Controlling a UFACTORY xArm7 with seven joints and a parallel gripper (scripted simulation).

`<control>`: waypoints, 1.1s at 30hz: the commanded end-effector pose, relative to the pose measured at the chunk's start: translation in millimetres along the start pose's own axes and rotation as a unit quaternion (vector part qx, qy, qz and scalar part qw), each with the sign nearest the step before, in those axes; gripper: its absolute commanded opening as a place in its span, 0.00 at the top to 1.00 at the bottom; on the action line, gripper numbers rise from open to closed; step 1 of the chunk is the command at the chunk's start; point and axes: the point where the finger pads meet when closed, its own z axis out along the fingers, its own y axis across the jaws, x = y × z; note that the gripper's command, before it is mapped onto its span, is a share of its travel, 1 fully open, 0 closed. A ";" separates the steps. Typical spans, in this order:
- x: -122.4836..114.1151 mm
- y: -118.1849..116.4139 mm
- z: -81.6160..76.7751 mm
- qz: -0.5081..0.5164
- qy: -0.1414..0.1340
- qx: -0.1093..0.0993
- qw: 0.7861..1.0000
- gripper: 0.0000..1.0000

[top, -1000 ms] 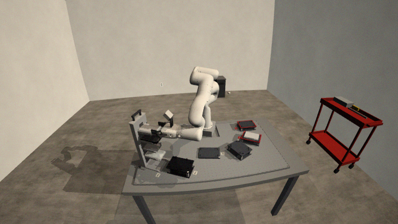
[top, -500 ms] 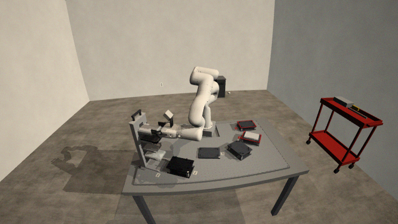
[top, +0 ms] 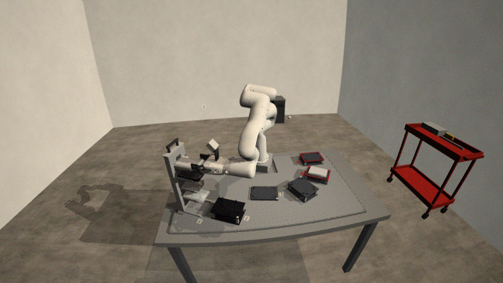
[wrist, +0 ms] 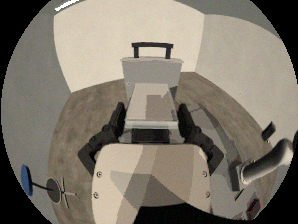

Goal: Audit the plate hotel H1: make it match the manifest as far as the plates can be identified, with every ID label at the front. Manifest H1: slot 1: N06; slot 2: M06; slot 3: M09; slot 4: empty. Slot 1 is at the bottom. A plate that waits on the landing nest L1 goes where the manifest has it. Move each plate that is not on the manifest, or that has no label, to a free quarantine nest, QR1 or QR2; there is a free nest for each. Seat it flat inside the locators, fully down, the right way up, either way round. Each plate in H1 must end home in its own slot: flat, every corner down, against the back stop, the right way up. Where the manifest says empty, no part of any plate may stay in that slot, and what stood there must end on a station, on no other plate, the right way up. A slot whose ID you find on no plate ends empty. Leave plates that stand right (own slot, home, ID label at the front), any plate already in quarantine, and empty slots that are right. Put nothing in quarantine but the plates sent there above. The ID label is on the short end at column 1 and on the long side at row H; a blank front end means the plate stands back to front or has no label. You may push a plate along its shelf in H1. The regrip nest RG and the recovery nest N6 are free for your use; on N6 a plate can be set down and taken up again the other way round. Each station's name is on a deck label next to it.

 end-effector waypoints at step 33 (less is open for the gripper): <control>2.4 -0.5 -14.9 0.002 0.000 0.000 1.000 1.00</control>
